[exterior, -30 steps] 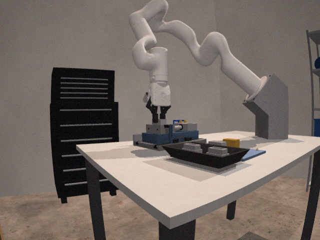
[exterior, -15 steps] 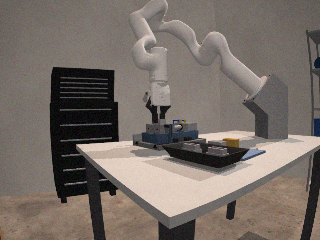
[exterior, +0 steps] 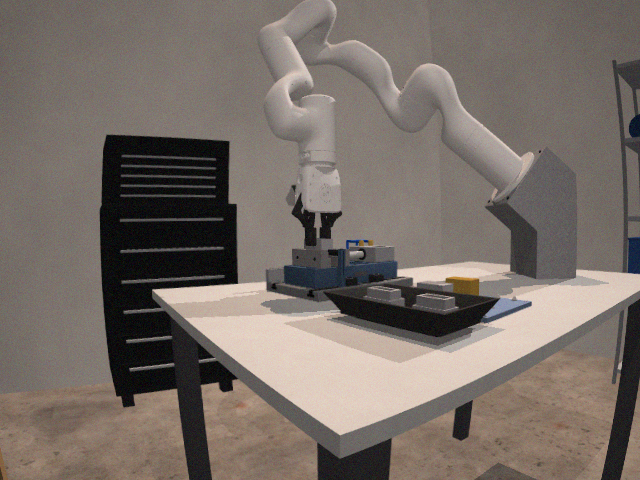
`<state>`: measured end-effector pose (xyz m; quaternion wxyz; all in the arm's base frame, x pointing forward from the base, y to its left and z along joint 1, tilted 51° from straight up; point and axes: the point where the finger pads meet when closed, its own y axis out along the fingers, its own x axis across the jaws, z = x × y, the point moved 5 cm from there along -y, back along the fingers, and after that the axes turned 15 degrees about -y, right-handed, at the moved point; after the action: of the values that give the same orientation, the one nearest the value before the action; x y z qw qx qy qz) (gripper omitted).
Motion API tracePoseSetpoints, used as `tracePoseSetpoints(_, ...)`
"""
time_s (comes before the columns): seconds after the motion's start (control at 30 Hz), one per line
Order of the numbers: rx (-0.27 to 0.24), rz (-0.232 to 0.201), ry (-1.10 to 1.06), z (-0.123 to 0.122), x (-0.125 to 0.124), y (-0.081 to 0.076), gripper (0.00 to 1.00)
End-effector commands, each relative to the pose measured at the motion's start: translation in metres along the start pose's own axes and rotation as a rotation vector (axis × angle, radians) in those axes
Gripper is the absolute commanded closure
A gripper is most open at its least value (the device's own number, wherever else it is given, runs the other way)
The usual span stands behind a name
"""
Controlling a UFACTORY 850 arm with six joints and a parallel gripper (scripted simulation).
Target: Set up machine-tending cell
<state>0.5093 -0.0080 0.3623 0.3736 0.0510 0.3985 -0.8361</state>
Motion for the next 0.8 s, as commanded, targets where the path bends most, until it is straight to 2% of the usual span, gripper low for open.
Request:
tracePoseSetpoints(0.0, 0.0, 0.001, 0.0, 0.0002, -0.0005, -0.0003, 1.0)
tracePoseSetpoints(0.77, 0.0, 0.001, 0.0, -0.0029, -0.0027, -0.0003, 1.0)
